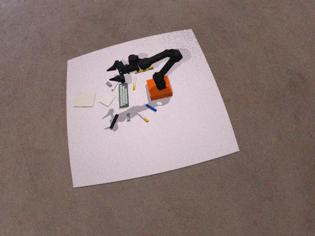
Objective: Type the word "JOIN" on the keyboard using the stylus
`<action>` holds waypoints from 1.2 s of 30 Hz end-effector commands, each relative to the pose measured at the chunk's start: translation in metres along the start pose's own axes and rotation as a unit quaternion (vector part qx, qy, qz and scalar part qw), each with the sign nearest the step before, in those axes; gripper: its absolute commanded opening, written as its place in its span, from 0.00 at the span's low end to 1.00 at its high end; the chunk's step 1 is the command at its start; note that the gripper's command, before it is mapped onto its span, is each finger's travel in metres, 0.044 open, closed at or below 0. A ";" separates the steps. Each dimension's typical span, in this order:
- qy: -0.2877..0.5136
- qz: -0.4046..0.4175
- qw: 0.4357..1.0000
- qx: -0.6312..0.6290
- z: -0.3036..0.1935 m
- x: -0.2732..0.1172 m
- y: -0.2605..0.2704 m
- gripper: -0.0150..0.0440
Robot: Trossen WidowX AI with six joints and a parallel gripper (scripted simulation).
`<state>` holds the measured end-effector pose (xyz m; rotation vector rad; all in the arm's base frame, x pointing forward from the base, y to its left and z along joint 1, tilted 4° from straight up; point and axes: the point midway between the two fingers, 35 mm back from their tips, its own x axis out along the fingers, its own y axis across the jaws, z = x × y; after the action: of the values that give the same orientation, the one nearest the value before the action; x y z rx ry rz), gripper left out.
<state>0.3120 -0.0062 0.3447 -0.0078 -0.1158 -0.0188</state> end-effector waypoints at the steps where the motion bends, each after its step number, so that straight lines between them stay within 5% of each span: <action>1: 0.006 0.000 1.000 0.001 -0.002 0.002 0.000 0.96; 9: 0.269 -0.021 0.962 0.037 -0.120 0.041 -0.002 0.60; 17: 0.547 -0.066 0.833 0.059 -0.247 0.022 -0.005 0.25; 24: 0.728 -0.112 0.674 0.057 -0.317 -0.027 -0.007 0.25; 36: 0.732 -0.113 0.669 0.056 -0.318 -0.030 -0.016 0.25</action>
<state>0.3210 -0.0161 0.0254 0.1500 1.5299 -0.2565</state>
